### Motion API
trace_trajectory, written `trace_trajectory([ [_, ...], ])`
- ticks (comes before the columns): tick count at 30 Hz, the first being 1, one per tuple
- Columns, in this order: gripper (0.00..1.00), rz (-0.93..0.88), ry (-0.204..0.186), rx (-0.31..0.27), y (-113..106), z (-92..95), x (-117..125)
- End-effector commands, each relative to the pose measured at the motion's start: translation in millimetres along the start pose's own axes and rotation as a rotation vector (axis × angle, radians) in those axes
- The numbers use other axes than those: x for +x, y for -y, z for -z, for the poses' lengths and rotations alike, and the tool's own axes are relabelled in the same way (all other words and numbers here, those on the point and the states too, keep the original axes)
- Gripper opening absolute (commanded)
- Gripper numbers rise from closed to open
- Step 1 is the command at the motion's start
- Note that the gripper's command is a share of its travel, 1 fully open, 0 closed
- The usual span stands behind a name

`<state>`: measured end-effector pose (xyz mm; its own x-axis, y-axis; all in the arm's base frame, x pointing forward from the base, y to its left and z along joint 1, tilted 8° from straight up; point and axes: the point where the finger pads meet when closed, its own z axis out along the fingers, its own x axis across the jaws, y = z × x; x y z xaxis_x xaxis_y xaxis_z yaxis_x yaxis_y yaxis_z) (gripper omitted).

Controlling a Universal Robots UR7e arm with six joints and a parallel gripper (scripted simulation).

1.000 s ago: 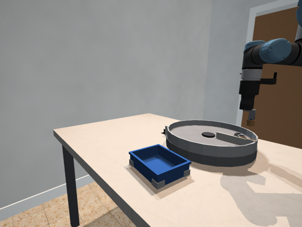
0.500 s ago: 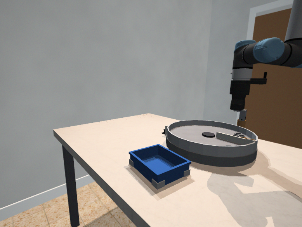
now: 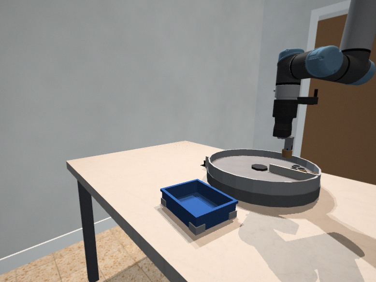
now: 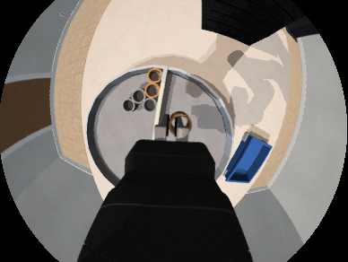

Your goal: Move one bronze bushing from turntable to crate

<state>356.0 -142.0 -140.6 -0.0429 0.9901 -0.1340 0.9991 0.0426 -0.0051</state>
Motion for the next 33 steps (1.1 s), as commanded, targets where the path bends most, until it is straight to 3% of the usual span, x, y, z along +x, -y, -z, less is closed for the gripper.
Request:
trace_trajectory([
  [1, 0.00, 0.000, 0.001, -0.001, -1, 0.3, 0],
  [6, 0.00, 0.000, 0.001, -0.001, -35, 0.3, 43],
  [18, 0.00, 0.000, 0.001, -0.001, -35, 0.3, 43],
  [23, 0.00, 0.000, 0.001, -0.001, -69, 0.4, 85],
  [33, 0.00, 0.000, 0.001, -0.001, -69, 0.4, 85],
])
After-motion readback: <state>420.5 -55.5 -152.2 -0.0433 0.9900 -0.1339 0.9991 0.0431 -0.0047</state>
